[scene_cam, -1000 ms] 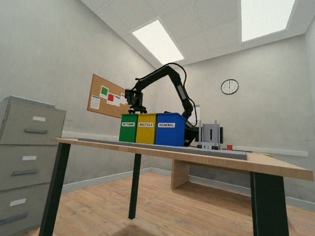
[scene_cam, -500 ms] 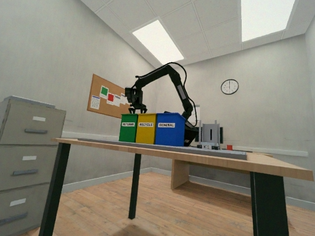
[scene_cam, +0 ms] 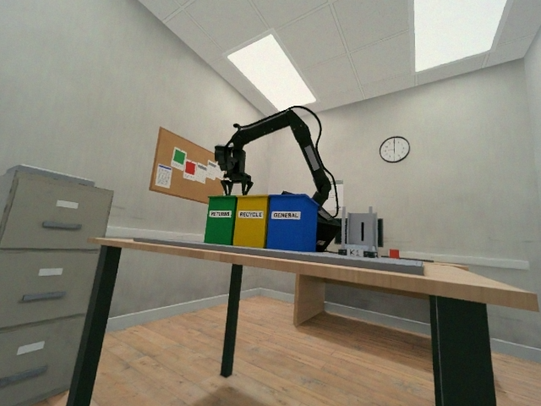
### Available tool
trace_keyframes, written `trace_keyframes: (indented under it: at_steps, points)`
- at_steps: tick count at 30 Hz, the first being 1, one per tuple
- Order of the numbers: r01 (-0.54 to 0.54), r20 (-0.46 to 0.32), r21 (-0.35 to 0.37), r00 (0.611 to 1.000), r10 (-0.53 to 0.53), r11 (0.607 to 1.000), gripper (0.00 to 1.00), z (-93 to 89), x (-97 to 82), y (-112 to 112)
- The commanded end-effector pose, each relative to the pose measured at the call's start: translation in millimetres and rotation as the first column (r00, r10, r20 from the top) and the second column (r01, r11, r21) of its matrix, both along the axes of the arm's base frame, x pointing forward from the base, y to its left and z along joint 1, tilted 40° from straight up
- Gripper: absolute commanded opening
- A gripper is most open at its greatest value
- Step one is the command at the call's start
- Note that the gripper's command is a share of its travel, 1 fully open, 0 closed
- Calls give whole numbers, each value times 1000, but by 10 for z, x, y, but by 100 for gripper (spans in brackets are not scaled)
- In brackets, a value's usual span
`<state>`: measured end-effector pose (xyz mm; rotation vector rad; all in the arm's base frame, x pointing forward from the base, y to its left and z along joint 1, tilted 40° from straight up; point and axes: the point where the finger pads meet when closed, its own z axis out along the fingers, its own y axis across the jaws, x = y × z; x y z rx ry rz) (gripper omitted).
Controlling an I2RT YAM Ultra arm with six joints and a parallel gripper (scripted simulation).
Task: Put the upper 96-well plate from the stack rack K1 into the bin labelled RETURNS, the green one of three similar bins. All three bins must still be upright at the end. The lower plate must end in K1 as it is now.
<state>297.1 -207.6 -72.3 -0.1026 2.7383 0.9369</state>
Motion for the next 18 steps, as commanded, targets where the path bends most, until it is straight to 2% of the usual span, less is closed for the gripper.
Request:
trace_keyframes:
  at_steps: [1,12,18]
  points:
    - [25,43,-53,999,-23,998,82,229,22,-271]
    - [25,43,-53,999,-23,998,82,372,-28,-374]
    - [26,45,-51,999,-24,998,82,375,-24,-372]
